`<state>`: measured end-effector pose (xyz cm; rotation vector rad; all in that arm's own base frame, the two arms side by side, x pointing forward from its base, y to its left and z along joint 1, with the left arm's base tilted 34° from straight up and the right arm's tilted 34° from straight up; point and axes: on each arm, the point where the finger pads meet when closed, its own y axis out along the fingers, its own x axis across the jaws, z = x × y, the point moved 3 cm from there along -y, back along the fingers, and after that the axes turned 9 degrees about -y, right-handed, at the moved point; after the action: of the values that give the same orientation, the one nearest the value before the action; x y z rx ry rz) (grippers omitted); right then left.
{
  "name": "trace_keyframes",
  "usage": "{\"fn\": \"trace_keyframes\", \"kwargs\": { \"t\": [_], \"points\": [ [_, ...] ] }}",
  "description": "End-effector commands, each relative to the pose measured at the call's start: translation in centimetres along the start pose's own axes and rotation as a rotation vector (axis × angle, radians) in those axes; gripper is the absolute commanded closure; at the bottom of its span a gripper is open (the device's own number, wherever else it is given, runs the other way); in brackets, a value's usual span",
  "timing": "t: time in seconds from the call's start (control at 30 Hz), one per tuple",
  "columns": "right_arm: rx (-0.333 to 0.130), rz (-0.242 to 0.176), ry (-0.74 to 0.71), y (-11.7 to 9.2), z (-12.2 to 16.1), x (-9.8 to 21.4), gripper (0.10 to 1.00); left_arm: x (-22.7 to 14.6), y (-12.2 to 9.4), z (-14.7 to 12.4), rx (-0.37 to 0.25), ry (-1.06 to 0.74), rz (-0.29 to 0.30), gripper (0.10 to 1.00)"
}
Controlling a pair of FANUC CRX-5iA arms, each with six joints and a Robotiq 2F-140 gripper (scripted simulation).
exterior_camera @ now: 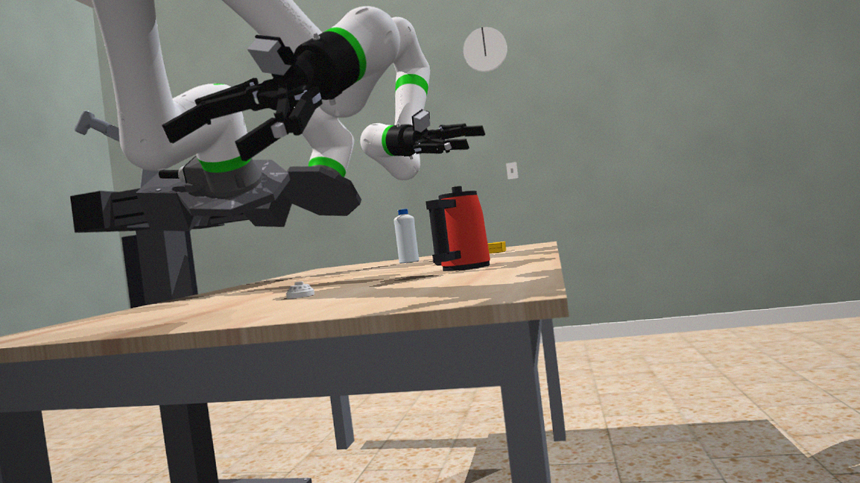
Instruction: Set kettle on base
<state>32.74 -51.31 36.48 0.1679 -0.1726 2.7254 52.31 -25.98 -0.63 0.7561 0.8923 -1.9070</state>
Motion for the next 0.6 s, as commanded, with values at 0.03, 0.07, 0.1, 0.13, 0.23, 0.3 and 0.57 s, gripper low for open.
{"fn": "trace_keyframes", "kwargs": {
  "t": [0.03, 0.07, 0.1, 0.13, 0.23, 0.3, 0.57],
  "points": [
    [-0.108, -0.127, -0.036, 5.0, 2.4, 6.0, 0.098, -0.9, 1.0, 0.0, -0.008, 0.023, 0.025, 0.576],
    [-0.127, -0.144, -0.041, 5.6, 2.6, 7.0, 0.098, -1.1, 1.3, 0.0, -0.010, 0.029, 0.032, 0.576],
    [-0.148, -0.160, -0.046, 6.1, 2.8, 7.9, 0.098, -1.4, 1.6, -0.1, -0.013, 0.035, 0.038, 0.576],
    [-0.169, -0.176, -0.050, 6.6, 2.9, 8.9, 0.098, -1.7, 1.9, -0.1, -0.016, 0.042, 0.046, 0.576],
    [-0.233, -0.217, -0.063, 8.0, 3.3, 11.7, 0.098, -2.6, 2.9, -0.2, -0.026, 0.065, 0.070, 0.576],
    [-0.233, -0.217, -0.063, 8.0, 3.3, 11.7, 0.098, -2.6, 2.9, -0.2, -0.026, 0.065, 0.070, 0.576],
    [-0.446, -0.293, -0.091, 10.9, 3.9, 20.1, 0.098, -5.7, 6.2, -0.3, -0.066, 0.140, 0.152, 0.576]
  ]
}}
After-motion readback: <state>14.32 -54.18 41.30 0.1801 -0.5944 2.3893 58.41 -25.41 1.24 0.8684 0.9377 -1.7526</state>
